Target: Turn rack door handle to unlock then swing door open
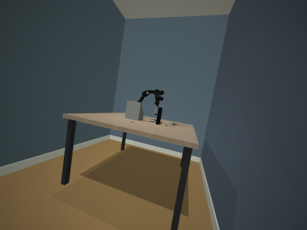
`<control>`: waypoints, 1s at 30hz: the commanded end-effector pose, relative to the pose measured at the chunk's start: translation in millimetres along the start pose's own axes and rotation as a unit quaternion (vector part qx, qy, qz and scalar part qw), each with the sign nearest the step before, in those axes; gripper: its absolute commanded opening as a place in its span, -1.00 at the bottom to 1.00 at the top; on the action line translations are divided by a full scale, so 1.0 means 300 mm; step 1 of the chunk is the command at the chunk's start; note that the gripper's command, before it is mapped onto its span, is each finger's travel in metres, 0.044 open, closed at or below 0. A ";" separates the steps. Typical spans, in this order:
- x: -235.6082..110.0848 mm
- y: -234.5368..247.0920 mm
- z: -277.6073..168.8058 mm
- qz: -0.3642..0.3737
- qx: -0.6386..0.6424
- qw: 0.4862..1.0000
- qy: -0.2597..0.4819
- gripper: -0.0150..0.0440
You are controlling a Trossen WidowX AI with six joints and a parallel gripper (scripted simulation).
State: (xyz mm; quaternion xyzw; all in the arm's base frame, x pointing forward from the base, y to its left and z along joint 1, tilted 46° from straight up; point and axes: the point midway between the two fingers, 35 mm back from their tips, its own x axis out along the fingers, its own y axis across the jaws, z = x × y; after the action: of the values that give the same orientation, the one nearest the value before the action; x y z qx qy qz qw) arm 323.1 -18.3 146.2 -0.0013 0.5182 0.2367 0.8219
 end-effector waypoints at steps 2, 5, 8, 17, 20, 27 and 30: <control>0.005 0.010 -0.026 0.062 0.015 0.997 0.035 0.50; 0.005 0.016 -0.041 0.099 0.028 0.993 0.053 0.50; 0.002 0.022 -0.052 0.133 0.043 0.988 0.066 0.50; -0.023 0.035 -0.062 0.235 0.090 0.964 0.089 0.50; -0.028 0.036 -0.060 0.250 0.098 0.959 0.091 0.50; -0.012 0.044 -0.063 0.249 0.099 0.959 0.095 0.50; 0.003 0.052 -0.065 0.249 0.099 0.958 0.098 0.50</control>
State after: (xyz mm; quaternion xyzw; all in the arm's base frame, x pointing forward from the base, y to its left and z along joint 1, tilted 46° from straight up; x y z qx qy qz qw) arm 300.8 -13.9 144.1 0.1839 0.5978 0.3794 0.6818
